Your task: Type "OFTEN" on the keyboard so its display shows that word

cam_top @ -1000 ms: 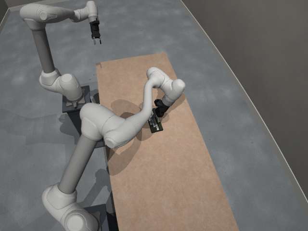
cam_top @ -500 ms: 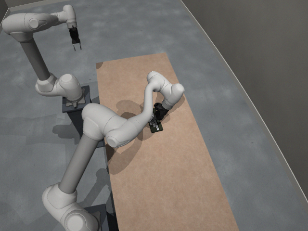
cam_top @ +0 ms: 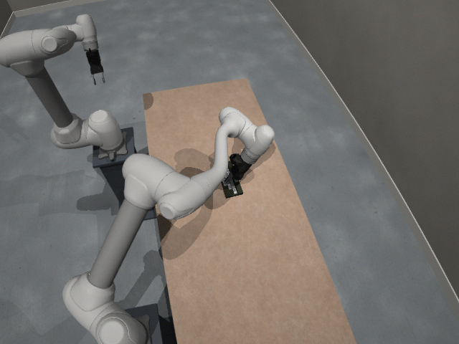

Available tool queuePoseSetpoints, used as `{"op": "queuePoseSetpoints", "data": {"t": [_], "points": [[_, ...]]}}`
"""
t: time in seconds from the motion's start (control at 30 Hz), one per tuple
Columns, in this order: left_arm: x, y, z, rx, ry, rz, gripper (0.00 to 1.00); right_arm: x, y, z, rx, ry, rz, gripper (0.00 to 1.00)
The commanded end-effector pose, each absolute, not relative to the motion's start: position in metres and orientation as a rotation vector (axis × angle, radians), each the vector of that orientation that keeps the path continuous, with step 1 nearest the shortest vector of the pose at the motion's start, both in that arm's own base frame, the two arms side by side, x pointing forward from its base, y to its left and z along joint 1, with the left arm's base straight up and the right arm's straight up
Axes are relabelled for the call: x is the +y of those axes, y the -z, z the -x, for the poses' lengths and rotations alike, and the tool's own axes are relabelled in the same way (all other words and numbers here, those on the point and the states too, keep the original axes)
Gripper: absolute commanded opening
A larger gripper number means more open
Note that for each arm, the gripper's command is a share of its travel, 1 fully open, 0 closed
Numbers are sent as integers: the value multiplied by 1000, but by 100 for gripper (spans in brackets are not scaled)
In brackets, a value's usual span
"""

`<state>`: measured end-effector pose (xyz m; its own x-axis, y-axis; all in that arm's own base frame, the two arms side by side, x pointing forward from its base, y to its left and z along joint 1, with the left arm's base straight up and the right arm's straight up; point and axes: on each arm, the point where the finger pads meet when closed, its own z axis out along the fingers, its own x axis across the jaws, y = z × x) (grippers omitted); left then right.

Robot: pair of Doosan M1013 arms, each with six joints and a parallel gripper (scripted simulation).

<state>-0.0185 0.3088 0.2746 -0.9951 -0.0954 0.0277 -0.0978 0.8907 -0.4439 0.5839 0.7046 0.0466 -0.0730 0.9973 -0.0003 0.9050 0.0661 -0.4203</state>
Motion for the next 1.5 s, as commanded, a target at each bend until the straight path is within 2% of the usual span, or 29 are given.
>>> {"op": "queuePoseSetpoints", "data": {"t": [0.0,1.47], "points": [[304,-271,31,-3057,-692,-130,100,707,-42,-581,-2061,-455,1906,0],[301,-269,39,-3058,-678,-113,100,707,-35,-581,-2061,-455,1906,0]]}}
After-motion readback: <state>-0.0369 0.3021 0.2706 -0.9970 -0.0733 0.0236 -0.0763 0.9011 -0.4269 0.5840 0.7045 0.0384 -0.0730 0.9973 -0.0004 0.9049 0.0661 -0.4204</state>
